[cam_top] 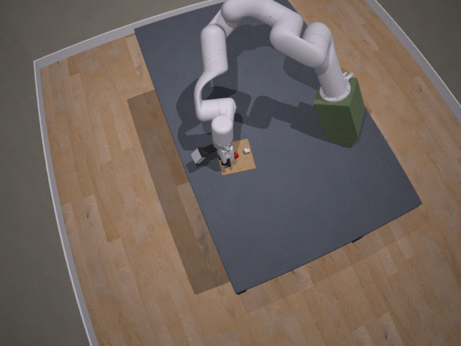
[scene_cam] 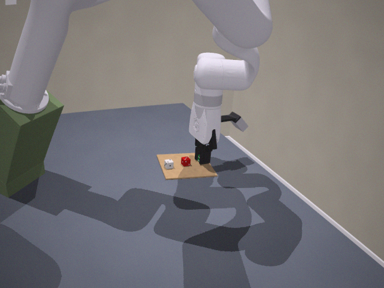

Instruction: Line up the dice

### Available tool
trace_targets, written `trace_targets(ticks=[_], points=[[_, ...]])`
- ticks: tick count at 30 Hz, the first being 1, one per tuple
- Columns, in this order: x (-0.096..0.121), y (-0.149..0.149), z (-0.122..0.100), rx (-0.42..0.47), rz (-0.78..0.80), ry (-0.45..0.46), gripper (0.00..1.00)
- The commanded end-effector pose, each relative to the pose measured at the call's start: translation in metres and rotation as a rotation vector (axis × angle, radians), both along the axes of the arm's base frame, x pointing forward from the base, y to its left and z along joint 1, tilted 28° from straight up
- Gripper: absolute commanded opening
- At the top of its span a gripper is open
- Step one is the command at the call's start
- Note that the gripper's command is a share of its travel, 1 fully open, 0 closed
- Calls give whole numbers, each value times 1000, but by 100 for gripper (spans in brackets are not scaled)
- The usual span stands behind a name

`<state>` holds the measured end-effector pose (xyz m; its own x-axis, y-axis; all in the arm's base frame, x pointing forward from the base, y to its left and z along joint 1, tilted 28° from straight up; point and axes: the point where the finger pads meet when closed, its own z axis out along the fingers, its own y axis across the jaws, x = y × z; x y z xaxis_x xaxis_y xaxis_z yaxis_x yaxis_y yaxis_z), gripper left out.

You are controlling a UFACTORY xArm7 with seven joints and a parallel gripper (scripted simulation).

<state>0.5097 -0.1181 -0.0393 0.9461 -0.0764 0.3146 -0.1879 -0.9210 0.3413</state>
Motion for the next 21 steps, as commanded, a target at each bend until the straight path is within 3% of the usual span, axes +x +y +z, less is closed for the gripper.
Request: trace_targets(ticks=[1,6,10,14,21], points=[[1,1,1,0,2,-3,15],[1,1,1,0,2,-3,15],[1,1,1,0,2,-3,23],[1,1,1,0,2,-3,23],[1,1,1,0,2,-3,36]])
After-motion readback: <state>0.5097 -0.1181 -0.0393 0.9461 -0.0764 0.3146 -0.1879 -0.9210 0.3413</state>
